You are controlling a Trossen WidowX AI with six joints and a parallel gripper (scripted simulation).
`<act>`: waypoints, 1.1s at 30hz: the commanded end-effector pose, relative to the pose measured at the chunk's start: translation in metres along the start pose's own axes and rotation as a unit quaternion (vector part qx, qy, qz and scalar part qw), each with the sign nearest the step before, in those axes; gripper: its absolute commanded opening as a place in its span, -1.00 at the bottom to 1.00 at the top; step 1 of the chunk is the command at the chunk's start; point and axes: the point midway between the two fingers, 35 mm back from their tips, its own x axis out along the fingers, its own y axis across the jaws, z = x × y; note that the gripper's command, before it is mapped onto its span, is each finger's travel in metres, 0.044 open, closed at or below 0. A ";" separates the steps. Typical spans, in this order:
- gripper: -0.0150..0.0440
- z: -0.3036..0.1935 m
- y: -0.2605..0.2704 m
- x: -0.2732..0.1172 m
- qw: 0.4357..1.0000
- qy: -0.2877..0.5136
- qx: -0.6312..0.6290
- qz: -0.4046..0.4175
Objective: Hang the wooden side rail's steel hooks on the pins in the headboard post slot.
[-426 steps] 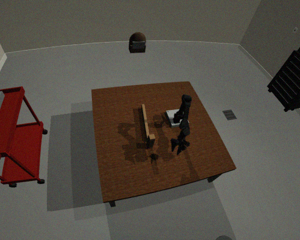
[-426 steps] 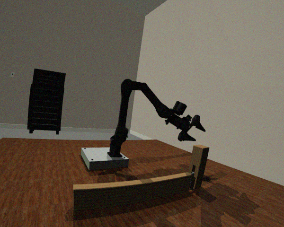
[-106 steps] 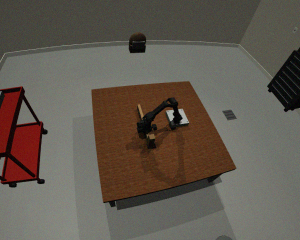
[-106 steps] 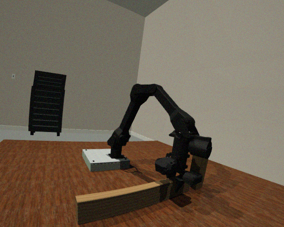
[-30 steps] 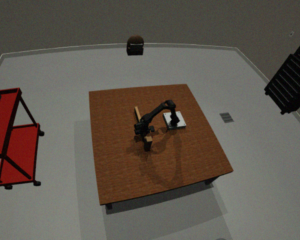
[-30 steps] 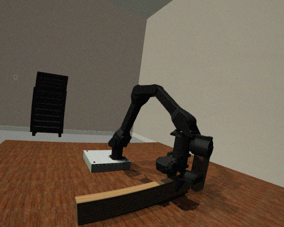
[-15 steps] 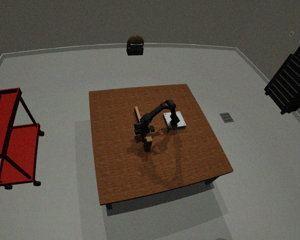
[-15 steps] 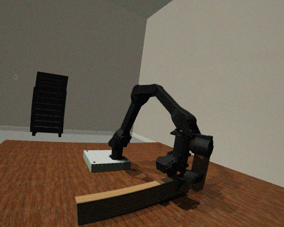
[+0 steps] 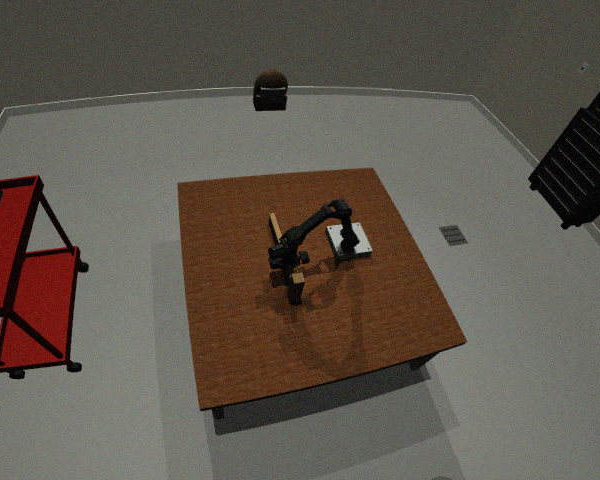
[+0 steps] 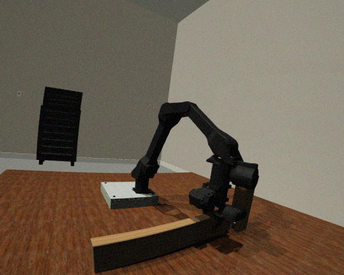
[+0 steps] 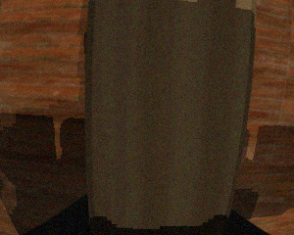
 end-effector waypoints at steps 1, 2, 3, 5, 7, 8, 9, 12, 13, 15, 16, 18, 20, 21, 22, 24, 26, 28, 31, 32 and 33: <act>-0.49 0.000 0.002 -0.005 1.000 -0.001 -0.003 0.006; -0.49 0.000 0.002 -0.005 1.000 -0.001 -0.003 0.006; -0.49 0.000 0.002 -0.005 1.000 -0.001 -0.003 0.006; -0.49 0.000 0.002 -0.006 1.000 -0.001 -0.003 0.006; -0.49 0.000 0.002 -0.006 1.000 -0.001 -0.003 0.006; -0.49 0.000 0.002 -0.006 1.000 -0.001 -0.003 0.006; -0.49 0.000 0.002 -0.006 1.000 -0.001 -0.003 0.006; -0.49 0.000 0.002 -0.007 1.000 -0.001 -0.003 0.006; -0.49 0.000 0.002 -0.007 1.000 -0.001 -0.003 0.006; -0.49 0.000 0.002 -0.007 1.000 -0.001 -0.003 0.006; -0.49 0.000 0.002 -0.008 1.000 -0.001 -0.003 0.006; -0.49 0.000 0.002 -0.008 1.000 -0.001 -0.003 0.006; -0.49 0.000 0.002 -0.008 1.000 -0.001 -0.003 0.006; -0.49 0.000 0.002 -0.008 1.000 -0.001 -0.003 0.006; -0.49 0.000 0.002 -0.009 1.000 -0.001 -0.003 0.006; -0.49 0.000 0.002 -0.009 1.000 -0.001 -0.003 0.006; -0.49 0.000 0.002 -0.009 1.000 -0.001 -0.003 0.006; -0.49 0.000 0.002 -0.010 1.000 -0.001 -0.003 0.006; -0.49 0.000 0.002 -0.010 1.000 -0.001 -0.003 0.006; -0.49 0.000 0.002 -0.010 1.000 -0.001 -0.003 0.006; -0.49 0.000 0.002 -0.010 1.000 -0.001 -0.003 0.006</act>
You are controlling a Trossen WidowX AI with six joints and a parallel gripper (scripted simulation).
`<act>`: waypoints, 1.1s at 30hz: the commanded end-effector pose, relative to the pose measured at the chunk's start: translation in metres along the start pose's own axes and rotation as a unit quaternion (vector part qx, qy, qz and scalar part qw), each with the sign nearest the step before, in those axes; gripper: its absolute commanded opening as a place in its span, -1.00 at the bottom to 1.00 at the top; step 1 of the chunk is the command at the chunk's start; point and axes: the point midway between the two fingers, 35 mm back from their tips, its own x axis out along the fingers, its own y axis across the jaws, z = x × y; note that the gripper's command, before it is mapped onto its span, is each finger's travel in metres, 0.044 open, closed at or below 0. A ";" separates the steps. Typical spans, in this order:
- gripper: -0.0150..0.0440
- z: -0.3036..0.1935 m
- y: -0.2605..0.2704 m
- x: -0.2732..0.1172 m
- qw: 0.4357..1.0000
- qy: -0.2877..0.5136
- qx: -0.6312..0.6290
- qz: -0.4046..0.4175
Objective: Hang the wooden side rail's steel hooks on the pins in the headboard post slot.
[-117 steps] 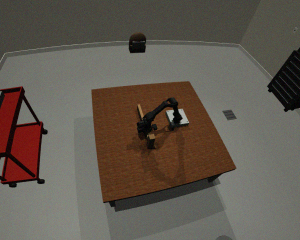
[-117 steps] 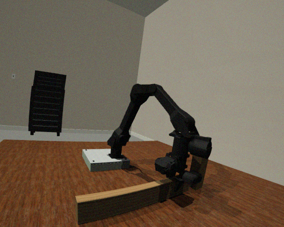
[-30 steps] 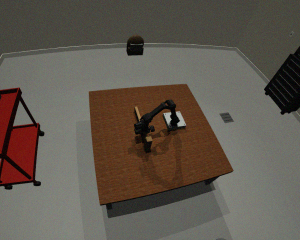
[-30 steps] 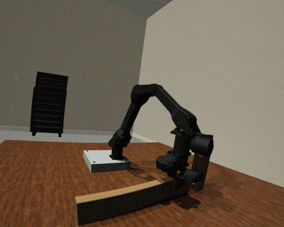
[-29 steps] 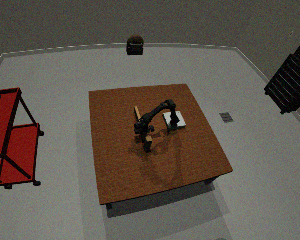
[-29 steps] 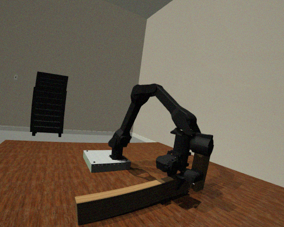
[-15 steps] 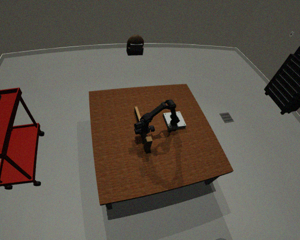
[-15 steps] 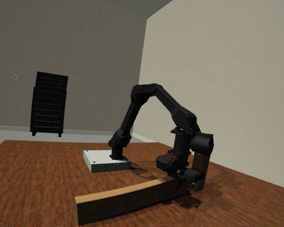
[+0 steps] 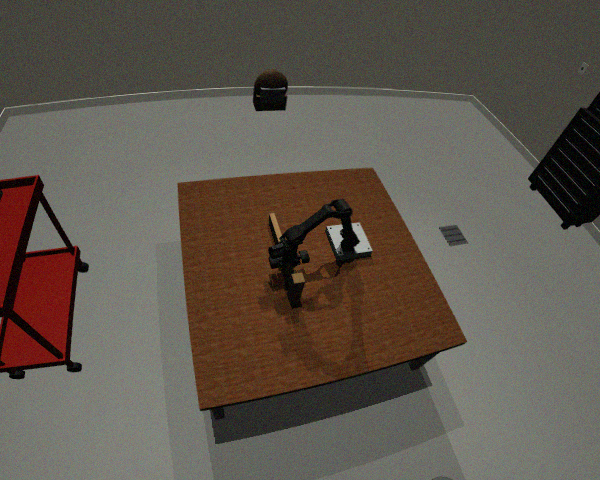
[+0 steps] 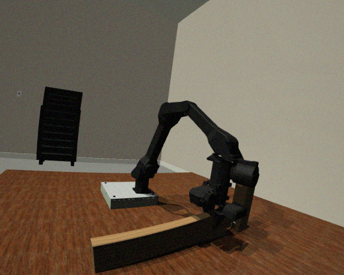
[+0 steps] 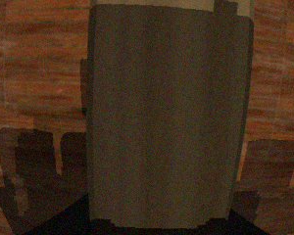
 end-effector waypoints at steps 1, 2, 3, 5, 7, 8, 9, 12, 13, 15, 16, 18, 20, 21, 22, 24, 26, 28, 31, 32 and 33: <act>-0.49 0.000 0.002 -0.004 1.000 -0.001 -0.003 0.006; -0.49 0.000 0.002 -0.004 1.000 -0.001 -0.003 0.006; -0.49 0.000 0.002 -0.004 1.000 -0.001 -0.003 0.006; -0.49 -0.001 0.002 -0.004 1.000 -0.001 -0.003 0.006; -0.49 -0.001 0.003 -0.004 1.000 -0.001 -0.003 0.006; -0.49 -0.001 0.003 -0.004 1.000 -0.001 -0.003 0.006; -0.49 -0.001 0.003 -0.003 1.000 -0.001 -0.003 0.006; -0.49 -0.001 0.003 -0.003 1.000 -0.001 -0.003 0.006; -0.49 -0.002 0.003 -0.003 1.000 -0.001 -0.003 0.006; -0.49 -0.002 0.004 -0.003 1.000 -0.001 -0.003 0.006; -0.49 -0.002 0.004 -0.003 1.000 -0.001 -0.003 0.006; -0.49 -0.002 0.004 -0.002 1.000 -0.001 -0.003 0.006; -0.49 -0.002 0.004 -0.002 1.000 0.000 -0.003 0.006; -0.49 -0.002 0.004 -0.002 1.000 0.000 -0.003 0.006; -0.49 -0.003 0.004 -0.002 1.000 0.000 -0.003 0.006; -0.49 -0.003 0.005 -0.002 1.000 0.000 -0.003 0.006; -0.49 -0.003 0.005 -0.002 1.000 0.000 -0.003 0.006; -0.49 -0.003 0.005 -0.001 1.000 0.000 -0.003 0.006; -0.49 -0.004 0.005 -0.001 1.000 0.000 -0.003 0.006; -0.49 -0.004 0.006 -0.001 1.000 0.000 -0.003 0.006; -0.49 -0.004 0.006 -0.001 1.000 0.000 -0.003 0.006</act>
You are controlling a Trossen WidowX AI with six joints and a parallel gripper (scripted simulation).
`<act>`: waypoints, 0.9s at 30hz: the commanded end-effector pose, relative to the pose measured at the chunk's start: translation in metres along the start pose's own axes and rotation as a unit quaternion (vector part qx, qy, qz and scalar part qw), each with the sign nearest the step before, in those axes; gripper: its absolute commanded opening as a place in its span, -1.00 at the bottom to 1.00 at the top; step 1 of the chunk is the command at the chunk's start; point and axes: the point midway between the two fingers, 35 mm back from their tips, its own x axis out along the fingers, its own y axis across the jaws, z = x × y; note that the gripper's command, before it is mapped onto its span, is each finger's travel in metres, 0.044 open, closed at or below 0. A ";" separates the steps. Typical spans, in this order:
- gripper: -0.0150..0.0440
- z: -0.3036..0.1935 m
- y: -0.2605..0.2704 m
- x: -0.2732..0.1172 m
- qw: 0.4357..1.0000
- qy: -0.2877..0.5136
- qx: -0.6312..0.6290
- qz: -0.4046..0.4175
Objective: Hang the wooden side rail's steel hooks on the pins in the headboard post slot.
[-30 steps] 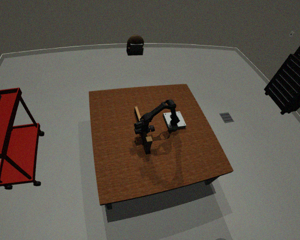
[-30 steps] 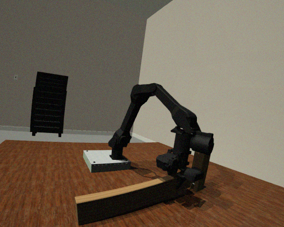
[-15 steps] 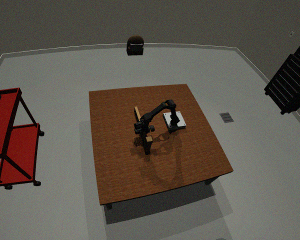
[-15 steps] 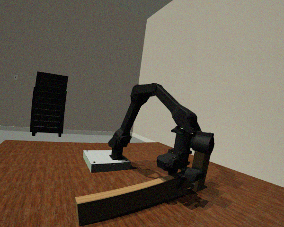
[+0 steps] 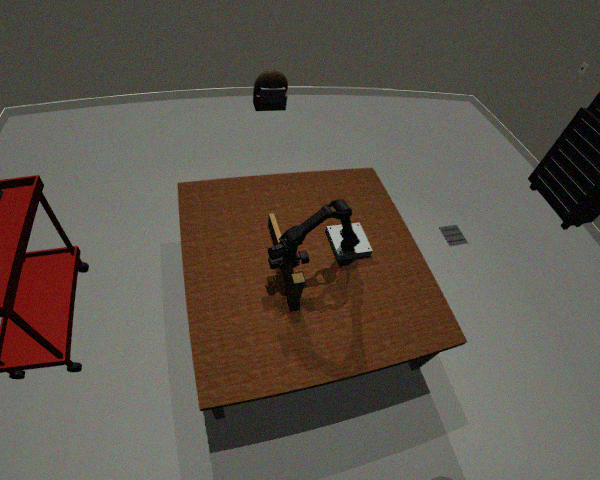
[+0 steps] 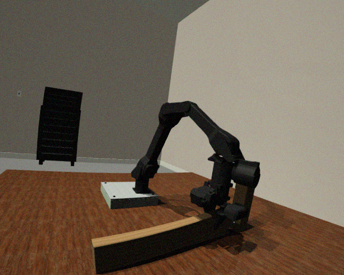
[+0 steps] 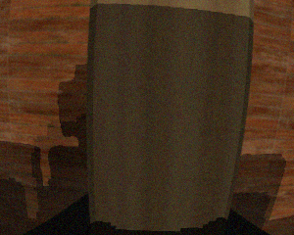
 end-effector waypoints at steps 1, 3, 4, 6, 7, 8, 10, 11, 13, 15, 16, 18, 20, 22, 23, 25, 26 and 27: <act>-0.49 -0.002 0.003 -0.002 1.000 0.001 -0.002 0.005; -0.49 -0.002 0.003 -0.002 1.000 0.001 -0.002 0.005; -0.49 -0.002 0.003 -0.002 1.000 0.001 -0.002 0.005; -0.49 -0.002 0.003 -0.002 1.000 0.001 -0.002 0.005; -0.49 -0.002 0.004 -0.003 1.000 0.001 -0.002 0.005; -0.49 -0.003 0.004 -0.003 1.000 0.001 -0.002 0.005; -0.49 -0.003 0.004 -0.003 1.000 0.001 -0.002 0.005; -0.49 -0.003 0.004 -0.003 1.000 0.001 -0.002 0.005; -0.49 -0.003 0.004 -0.003 1.000 0.001 -0.002 0.005; -0.49 -0.003 0.004 -0.003 1.000 0.001 -0.002 0.005; -0.49 -0.003 0.004 -0.003 1.000 0.001 -0.002 0.005; -0.49 -0.004 0.005 -0.003 1.000 0.001 -0.002 0.005; -0.49 -0.004 0.005 -0.003 1.000 0.001 -0.002 0.005; -0.49 -0.004 0.005 -0.003 1.000 0.001 -0.002 0.005; -0.49 -0.004 0.005 -0.003 1.000 0.001 -0.002 0.005; -0.49 -0.004 0.005 -0.003 1.000 0.001 -0.002 0.005; -0.49 -0.004 0.005 -0.003 1.000 0.001 -0.002 0.005; -0.49 -0.005 0.005 -0.003 1.000 0.001 -0.002 0.005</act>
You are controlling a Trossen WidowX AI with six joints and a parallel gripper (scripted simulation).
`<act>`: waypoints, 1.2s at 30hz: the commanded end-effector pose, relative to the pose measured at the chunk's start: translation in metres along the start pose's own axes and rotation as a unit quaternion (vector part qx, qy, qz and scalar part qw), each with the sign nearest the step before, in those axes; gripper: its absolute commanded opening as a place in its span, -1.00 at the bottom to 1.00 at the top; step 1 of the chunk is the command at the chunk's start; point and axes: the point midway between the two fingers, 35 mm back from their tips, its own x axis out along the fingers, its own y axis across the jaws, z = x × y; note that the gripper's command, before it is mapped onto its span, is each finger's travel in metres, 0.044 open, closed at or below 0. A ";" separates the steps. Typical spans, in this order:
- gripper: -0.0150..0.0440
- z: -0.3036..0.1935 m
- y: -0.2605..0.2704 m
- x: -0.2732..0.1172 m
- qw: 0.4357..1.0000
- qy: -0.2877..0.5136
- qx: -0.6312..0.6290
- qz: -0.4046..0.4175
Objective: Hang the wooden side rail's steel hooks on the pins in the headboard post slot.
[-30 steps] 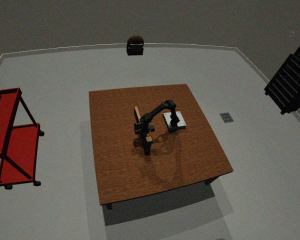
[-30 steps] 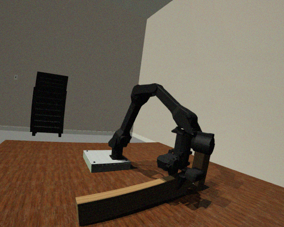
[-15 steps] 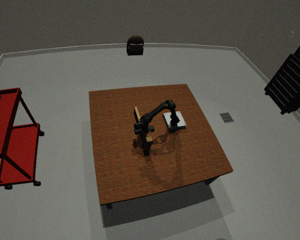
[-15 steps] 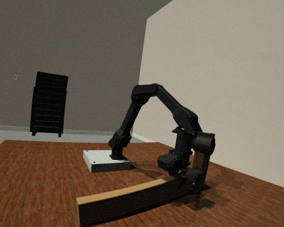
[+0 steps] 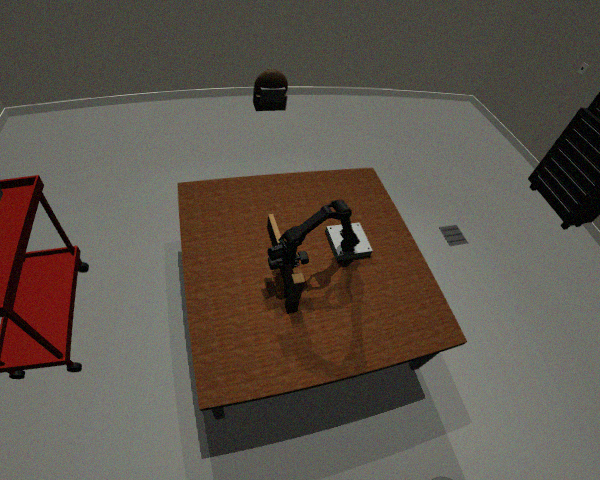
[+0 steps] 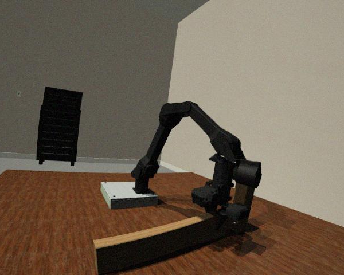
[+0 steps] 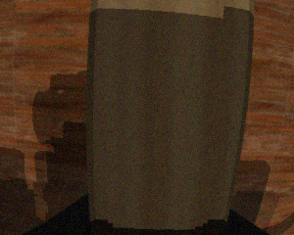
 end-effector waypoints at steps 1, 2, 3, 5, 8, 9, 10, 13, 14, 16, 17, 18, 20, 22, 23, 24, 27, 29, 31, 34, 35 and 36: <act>-0.49 -0.002 0.002 -0.002 1.000 0.001 0.001 0.004; -0.49 -0.002 0.002 -0.002 1.000 0.001 0.001 0.003; -0.49 -0.002 0.001 -0.001 1.000 0.001 0.001 0.003; -0.49 -0.002 0.001 -0.001 1.000 0.001 0.001 0.003; -0.49 -0.002 0.001 -0.001 1.000 0.001 0.001 0.003; -0.49 -0.002 0.001 -0.001 1.000 0.001 0.001 0.003; -0.49 -0.003 0.001 -0.001 1.000 0.001 0.001 0.003; -0.49 -0.003 0.000 0.000 1.000 0.001 0.001 0.003; -0.49 -0.003 0.000 0.000 1.000 0.001 0.001 0.003; -0.49 -0.003 0.000 0.000 1.000 0.001 0.001 0.003; -0.49 -0.003 0.000 0.000 1.000 0.001 0.001 0.003; -0.49 -0.004 0.000 0.000 1.000 0.001 0.001 0.003; -0.49 -0.004 0.000 0.000 1.000 0.001 0.001 0.003; -0.49 -0.004 0.000 0.000 1.000 0.001 0.001 0.003; -0.49 -0.004 0.000 -0.001 1.000 0.001 0.001 0.003; -0.49 -0.004 0.000 -0.001 1.000 0.001 0.001 0.003; -0.49 -0.004 0.000 -0.001 1.000 0.001 0.001 0.003; -0.49 -0.005 0.001 -0.001 1.000 0.001 0.001 0.003; -0.49 -0.005 0.001 -0.001 1.000 0.001 0.001 0.003; -0.49 -0.005 0.001 -0.001 1.000 0.001 0.001 0.003; -0.49 -0.005 0.001 -0.001 1.000 0.001 0.001 0.003; -0.49 -0.005 0.001 -0.002 1.000 0.001 0.001 0.003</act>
